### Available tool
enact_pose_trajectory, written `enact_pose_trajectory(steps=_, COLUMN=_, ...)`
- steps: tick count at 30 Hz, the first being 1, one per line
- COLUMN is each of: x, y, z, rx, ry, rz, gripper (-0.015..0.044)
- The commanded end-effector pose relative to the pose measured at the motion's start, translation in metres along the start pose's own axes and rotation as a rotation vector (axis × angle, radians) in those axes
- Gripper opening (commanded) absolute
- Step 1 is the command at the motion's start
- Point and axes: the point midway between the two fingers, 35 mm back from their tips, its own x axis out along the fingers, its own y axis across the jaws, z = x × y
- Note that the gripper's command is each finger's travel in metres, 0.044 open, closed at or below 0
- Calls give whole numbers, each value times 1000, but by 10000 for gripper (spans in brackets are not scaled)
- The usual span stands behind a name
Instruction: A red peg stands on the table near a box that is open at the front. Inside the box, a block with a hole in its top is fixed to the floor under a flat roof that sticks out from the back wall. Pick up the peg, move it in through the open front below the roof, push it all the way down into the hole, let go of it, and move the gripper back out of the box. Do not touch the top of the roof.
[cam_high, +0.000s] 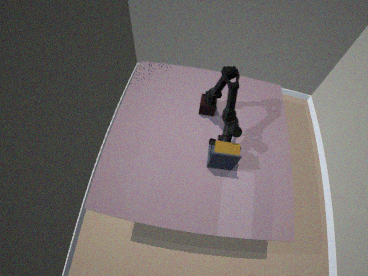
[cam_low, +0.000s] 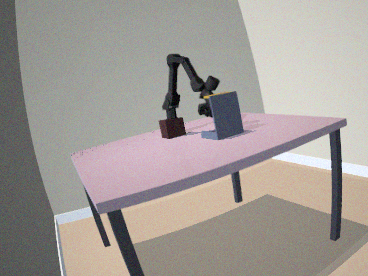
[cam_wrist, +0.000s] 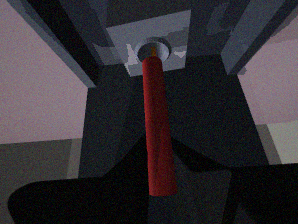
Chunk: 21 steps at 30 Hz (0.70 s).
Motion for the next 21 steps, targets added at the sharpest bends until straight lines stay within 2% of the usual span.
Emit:
enact_pose_trajectory(steps=1, x=3, y=-2, z=-1, rx=-7, ry=-6, rz=-4, gripper=0)
enact_pose_trajectory(steps=21, x=13, y=0, z=13, rx=-7, ry=-6, rz=-3, gripper=0)
